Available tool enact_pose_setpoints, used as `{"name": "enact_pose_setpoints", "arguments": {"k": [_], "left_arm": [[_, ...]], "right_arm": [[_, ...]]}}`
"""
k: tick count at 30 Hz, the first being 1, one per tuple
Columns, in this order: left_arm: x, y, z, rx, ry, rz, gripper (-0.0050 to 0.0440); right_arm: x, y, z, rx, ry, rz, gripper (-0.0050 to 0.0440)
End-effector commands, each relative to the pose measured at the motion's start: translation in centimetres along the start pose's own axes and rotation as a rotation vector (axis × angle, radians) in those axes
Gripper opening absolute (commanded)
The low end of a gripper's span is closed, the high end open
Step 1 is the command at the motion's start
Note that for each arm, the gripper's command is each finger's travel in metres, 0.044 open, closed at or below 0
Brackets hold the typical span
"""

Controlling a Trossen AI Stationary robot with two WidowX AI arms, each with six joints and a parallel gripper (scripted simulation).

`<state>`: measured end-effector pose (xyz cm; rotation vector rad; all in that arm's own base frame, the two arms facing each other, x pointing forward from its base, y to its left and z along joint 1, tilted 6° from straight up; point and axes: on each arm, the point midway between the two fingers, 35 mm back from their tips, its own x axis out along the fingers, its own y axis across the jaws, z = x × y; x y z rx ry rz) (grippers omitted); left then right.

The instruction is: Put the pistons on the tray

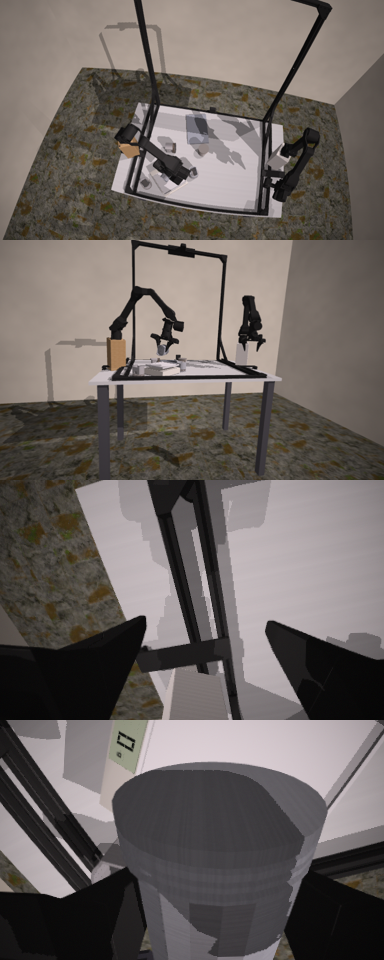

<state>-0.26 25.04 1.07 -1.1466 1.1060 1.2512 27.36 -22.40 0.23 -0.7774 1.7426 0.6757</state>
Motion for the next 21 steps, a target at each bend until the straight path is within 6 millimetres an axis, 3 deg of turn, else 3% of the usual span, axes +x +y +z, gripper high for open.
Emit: {"name": "enact_pose_setpoints", "arguments": {"k": [1, 10, 21], "left_arm": [[0.0, 0.0, 0.0, 0.002, 0.0, -0.002, 0.044], [0.0, 0.0, 0.0, 0.002, 0.0, -0.002, 0.044], [0.0, 0.0, 0.0, 0.002, 0.0, -0.002, 0.044]], "right_arm": [[-0.9, -0.3, -0.2, 0.011, -0.003, -0.02, 0.0158], [-1.4, -0.5, -0.2, 0.018, -0.005, -0.032, 0.0158], [-0.6, 4.9, -0.3, 0.307, -0.058, -0.02, 0.0158]]}}
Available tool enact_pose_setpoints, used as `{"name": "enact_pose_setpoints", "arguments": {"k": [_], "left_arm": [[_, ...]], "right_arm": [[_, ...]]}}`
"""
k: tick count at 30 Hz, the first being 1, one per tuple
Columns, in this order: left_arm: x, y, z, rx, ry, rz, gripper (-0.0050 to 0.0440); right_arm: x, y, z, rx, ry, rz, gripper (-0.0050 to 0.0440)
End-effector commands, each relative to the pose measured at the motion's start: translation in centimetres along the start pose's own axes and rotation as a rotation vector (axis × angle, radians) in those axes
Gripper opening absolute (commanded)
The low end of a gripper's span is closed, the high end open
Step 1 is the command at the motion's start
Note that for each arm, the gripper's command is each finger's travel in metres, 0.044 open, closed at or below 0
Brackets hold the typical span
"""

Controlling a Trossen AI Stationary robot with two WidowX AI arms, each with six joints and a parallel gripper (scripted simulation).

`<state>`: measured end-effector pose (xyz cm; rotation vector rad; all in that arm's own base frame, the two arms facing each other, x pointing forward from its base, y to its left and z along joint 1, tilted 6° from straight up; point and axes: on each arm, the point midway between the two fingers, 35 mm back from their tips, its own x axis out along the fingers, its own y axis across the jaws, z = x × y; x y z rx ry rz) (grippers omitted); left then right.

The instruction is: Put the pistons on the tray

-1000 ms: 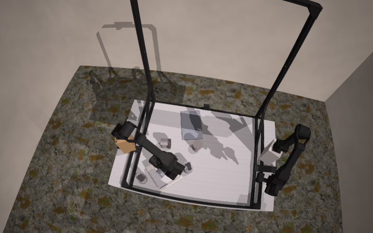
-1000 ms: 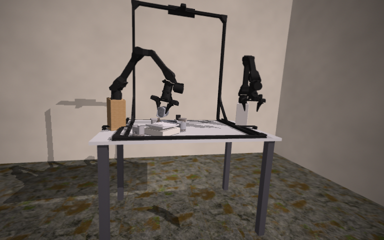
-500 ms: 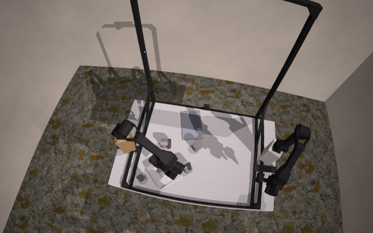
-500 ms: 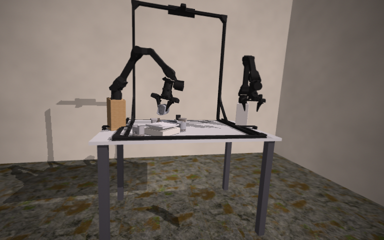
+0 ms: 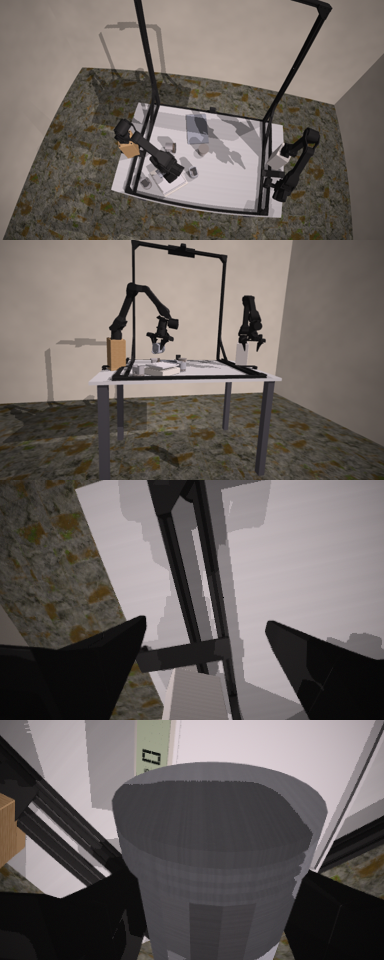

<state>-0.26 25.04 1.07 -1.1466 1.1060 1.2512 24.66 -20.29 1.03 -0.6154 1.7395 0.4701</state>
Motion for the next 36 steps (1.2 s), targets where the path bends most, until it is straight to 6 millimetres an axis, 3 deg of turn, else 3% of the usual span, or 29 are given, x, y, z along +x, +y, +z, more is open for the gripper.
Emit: {"name": "enact_pose_setpoints", "arguments": {"k": [1, 5, 36], "left_arm": [[0.0, 0.0, 0.0, 0.002, 0.0, -0.002, 0.044], [0.0, 0.0, 0.0, 0.002, 0.0, -0.002, 0.044], [0.0, 0.0, 0.0, 0.002, 0.0, -0.002, 0.044]], "right_arm": [[-0.1, 1.4, -0.4, 0.08, -0.018, -0.004, 0.0158], [0.1, 2.7, -0.7, 0.159, -0.031, -0.001, 0.0158], [0.1, 2.7, -0.7, 0.868, -0.151, 0.031, 0.0158]]}}
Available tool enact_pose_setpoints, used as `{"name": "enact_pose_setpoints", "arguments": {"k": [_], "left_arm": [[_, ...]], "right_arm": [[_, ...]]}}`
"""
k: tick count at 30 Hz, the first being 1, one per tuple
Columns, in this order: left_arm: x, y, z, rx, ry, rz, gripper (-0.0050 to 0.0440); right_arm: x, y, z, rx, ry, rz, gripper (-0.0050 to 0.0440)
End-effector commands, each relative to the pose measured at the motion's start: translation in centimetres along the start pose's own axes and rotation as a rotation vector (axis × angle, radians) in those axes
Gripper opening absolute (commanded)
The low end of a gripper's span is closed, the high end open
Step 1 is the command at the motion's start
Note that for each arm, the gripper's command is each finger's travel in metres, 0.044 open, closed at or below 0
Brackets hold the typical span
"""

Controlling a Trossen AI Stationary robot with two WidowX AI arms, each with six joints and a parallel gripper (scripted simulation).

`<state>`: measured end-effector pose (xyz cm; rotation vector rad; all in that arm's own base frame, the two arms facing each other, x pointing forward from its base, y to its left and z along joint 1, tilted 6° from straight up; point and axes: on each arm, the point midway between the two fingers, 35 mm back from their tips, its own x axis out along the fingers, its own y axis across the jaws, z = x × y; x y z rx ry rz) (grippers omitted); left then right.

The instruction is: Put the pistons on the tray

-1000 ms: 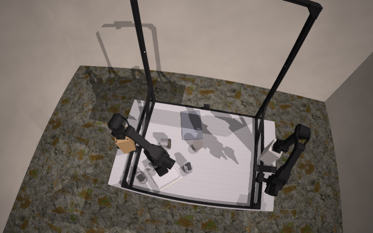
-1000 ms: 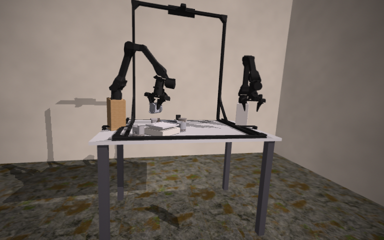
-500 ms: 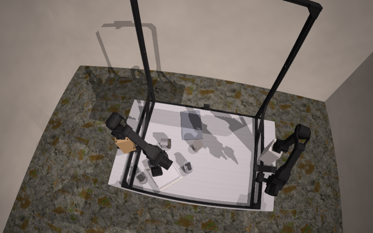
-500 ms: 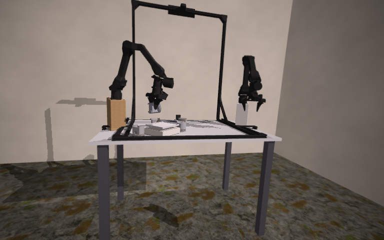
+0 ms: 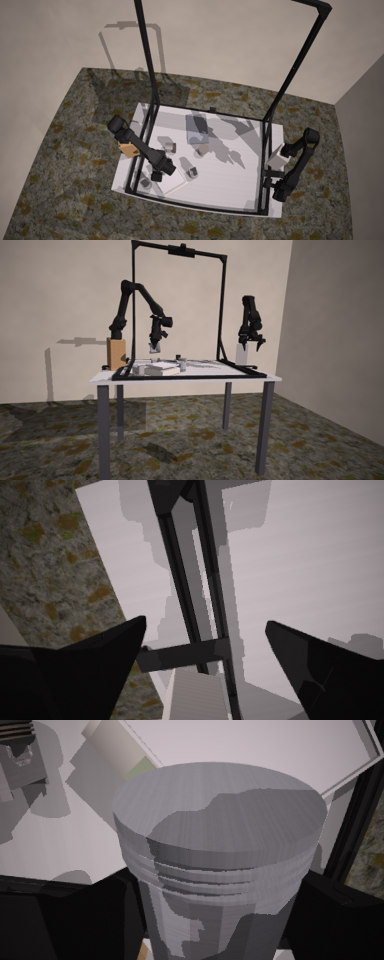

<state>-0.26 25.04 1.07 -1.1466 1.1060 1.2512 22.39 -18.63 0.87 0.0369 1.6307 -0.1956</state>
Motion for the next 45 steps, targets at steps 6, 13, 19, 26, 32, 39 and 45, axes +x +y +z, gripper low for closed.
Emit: {"name": "enact_pose_setpoints", "arguments": {"k": [6, 13, 19, 26, 32, 39, 45], "left_arm": [[0.0, 0.0, 0.0, 0.002, 0.0, -0.002, 0.044], [0.0, 0.0, 0.0, 0.002, 0.0, -0.002, 0.044], [0.0, 0.0, 0.0, 0.002, 0.0, -0.002, 0.044], [0.0, 0.0, 0.0, 0.002, 0.0, -0.002, 0.044], [0.0, 0.0, 0.0, 0.002, 0.0, -0.002, 0.044], [0.0, 0.0, 0.0, 0.002, 0.0, -0.002, 0.044], [0.0, 0.0, 0.0, 0.002, 0.0, -0.002, 0.044]], "right_arm": [[-0.2, 0.0, 0.0, 0.202, -0.042, 0.008, 0.0158], [-0.2, 0.0, 0.0, 0.386, -0.072, 0.017, 0.0158], [-0.2, 0.5, 0.0, 0.438, -0.086, 0.019, 0.0158], [-0.2, 4.0, -0.2, 0.252, -0.089, 0.01, 0.0158], [-0.2, 7.0, -0.3, 0.092, -0.091, 0.001, 0.0158], [-0.2, 9.5, -0.4, -0.041, -0.093, -0.005, 0.0158], [-0.2, 12.5, -0.5, -0.201, -0.095, -0.014, 0.0158]]}}
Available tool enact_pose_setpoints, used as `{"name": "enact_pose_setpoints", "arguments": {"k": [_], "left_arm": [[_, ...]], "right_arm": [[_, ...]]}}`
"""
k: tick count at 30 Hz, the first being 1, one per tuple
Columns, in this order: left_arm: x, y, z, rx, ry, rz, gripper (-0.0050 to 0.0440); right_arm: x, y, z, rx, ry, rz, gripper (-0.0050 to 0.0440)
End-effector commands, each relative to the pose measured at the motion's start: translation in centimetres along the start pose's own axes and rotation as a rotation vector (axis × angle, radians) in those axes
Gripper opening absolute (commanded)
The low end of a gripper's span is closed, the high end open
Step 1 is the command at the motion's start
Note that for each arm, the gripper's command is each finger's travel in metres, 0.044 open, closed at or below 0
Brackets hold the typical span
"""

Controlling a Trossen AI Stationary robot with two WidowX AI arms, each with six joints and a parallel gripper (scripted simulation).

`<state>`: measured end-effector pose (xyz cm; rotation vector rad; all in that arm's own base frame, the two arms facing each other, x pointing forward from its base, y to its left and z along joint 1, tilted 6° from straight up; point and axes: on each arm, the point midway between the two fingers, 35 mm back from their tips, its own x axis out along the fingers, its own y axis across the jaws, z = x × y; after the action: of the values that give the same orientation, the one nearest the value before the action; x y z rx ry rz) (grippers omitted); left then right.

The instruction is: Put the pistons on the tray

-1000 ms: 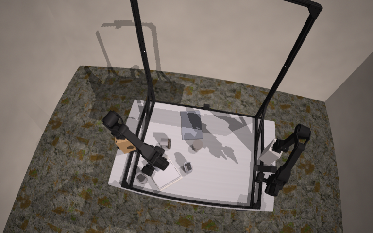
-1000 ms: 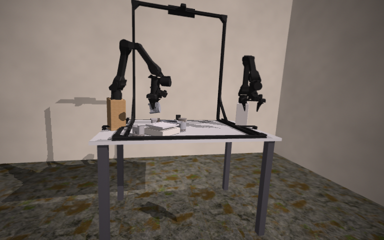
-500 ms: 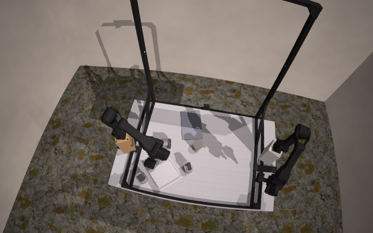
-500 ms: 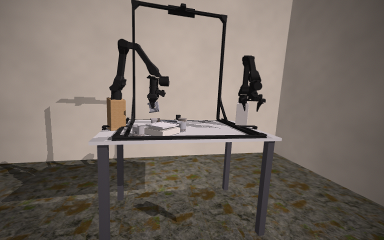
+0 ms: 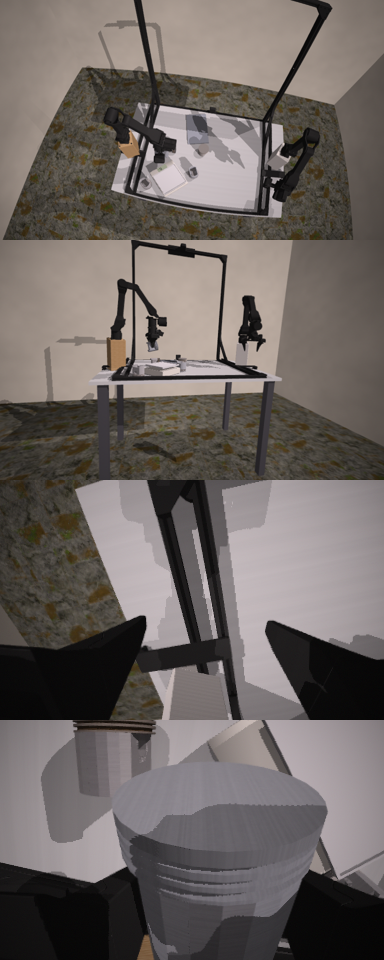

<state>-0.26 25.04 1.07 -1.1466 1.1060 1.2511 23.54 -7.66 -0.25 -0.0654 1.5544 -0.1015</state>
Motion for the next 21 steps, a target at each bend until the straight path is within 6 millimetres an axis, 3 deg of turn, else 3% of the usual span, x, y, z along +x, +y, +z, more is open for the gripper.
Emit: {"name": "enact_pose_setpoints", "arguments": {"k": [1, 6, 18, 21], "left_arm": [[0.0, 0.0, 0.0, 0.002, 0.0, -0.002, 0.044], [0.0, 0.0, 0.0, 0.002, 0.0, -0.002, 0.044], [0.0, 0.0, 0.0, 0.002, 0.0, -0.002, 0.044], [0.0, 0.0, 0.0, 0.002, 0.0, -0.002, 0.044]], "right_arm": [[-0.1, 1.9, 0.1, -0.109, -0.009, -0.007, 0.0158], [-0.1, 3.4, 0.3, -0.189, -0.01, -0.007, 0.0158], [-0.1, 9.4, 0.7, -0.505, -0.013, -0.01, 0.0158], [-0.1, 10.9, 0.8, -0.505, -0.013, -0.01, 0.0158]]}}
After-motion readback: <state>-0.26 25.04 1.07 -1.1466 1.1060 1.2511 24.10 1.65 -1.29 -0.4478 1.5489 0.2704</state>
